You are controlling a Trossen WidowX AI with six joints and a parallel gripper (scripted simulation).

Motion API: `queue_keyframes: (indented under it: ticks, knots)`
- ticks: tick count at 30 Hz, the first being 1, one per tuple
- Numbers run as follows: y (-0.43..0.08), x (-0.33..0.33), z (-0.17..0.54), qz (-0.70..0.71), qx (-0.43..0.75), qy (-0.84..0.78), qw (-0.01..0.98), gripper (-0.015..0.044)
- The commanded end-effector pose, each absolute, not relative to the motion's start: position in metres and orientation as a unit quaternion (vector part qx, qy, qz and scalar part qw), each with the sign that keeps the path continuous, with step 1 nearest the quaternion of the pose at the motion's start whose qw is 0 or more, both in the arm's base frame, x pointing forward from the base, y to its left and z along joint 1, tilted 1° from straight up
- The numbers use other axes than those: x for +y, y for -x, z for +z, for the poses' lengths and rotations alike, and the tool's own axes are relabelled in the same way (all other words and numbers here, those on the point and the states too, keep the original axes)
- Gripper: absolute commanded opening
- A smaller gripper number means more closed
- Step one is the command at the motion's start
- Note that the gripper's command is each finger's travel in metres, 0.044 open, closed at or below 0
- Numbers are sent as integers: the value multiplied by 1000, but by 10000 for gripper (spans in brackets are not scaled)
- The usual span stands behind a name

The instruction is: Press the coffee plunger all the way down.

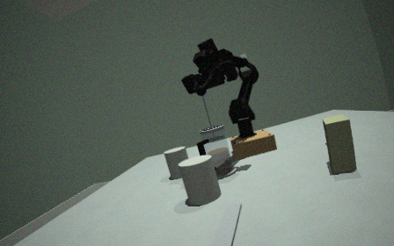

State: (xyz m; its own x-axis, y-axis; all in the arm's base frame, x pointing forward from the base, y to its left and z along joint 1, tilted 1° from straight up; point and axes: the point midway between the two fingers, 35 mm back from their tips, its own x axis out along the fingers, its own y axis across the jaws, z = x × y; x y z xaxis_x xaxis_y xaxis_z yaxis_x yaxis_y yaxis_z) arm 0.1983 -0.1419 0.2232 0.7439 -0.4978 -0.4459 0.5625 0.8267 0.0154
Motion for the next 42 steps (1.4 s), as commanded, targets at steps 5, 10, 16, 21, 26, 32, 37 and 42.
queue_keyframes:
  ticks: [5,10,16,21,26,32,37,42]
  knots:
    - [-198,-142,192,-285,237,-84,925,129]
    - [-199,-142,184,-285,237,-84,925,129]
    - [-200,-143,174,-285,237,-84,925,129]
    - [-202,-143,166,-285,237,-84,925,129]
    - [-203,-144,158,-285,237,-84,925,129]
    - [-204,-144,149,-285,237,-84,925,129]
    - [-206,-145,141,-285,237,-84,925,129]
    - [-210,-147,136,-285,237,-84,925,129]
